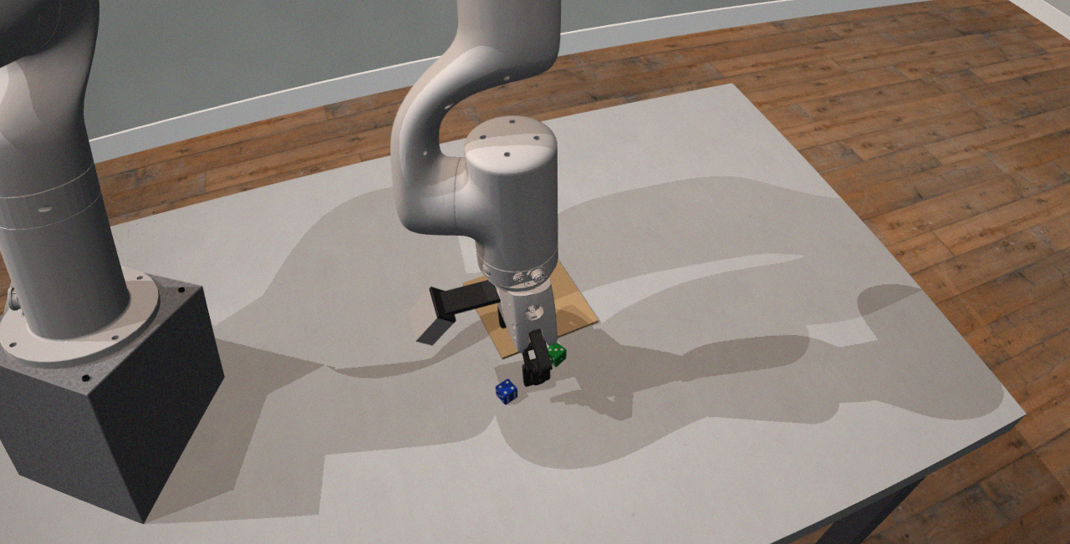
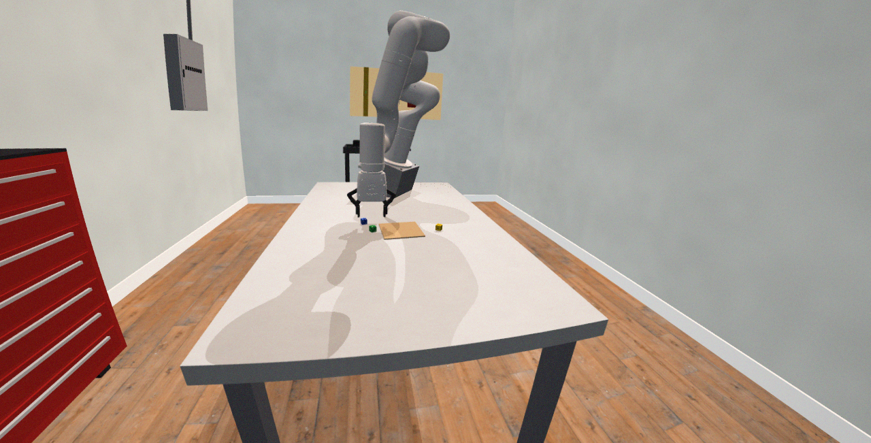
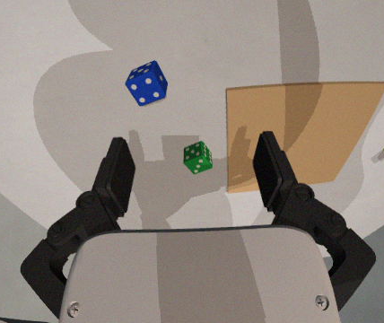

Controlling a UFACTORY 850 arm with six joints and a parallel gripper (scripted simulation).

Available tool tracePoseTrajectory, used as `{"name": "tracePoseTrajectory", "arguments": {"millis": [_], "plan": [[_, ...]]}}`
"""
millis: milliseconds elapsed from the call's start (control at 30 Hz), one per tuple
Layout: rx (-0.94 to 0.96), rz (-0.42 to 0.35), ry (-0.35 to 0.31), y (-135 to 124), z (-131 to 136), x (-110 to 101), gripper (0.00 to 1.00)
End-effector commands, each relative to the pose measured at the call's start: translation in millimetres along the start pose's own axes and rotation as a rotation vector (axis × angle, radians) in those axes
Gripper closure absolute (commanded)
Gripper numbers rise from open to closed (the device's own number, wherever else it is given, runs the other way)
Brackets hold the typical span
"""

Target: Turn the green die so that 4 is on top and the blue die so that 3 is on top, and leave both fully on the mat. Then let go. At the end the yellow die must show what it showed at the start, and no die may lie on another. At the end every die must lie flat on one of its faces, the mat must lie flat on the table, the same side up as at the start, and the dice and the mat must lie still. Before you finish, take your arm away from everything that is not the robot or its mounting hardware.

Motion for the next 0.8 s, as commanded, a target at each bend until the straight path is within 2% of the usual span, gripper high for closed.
{"name": "tracePoseTrajectory", "arguments": {"millis": [0, 767], "plan": [[0.002, 0.015, -0.011, -9.9, 0.9, 0.1, 0.00], [0.002, 0.015, -0.011, -12.6, 1.5, 0.2, 0.00]]}}
Point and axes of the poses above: the point where the finger pads meet when closed, its own x axis out along the fingers, its own z axis across the jaws, y = z × x, the point moved 1 cm from there along -x, back along the fingers, and after that the axes turned 11 degrees about -x, right-handed, at the moved point
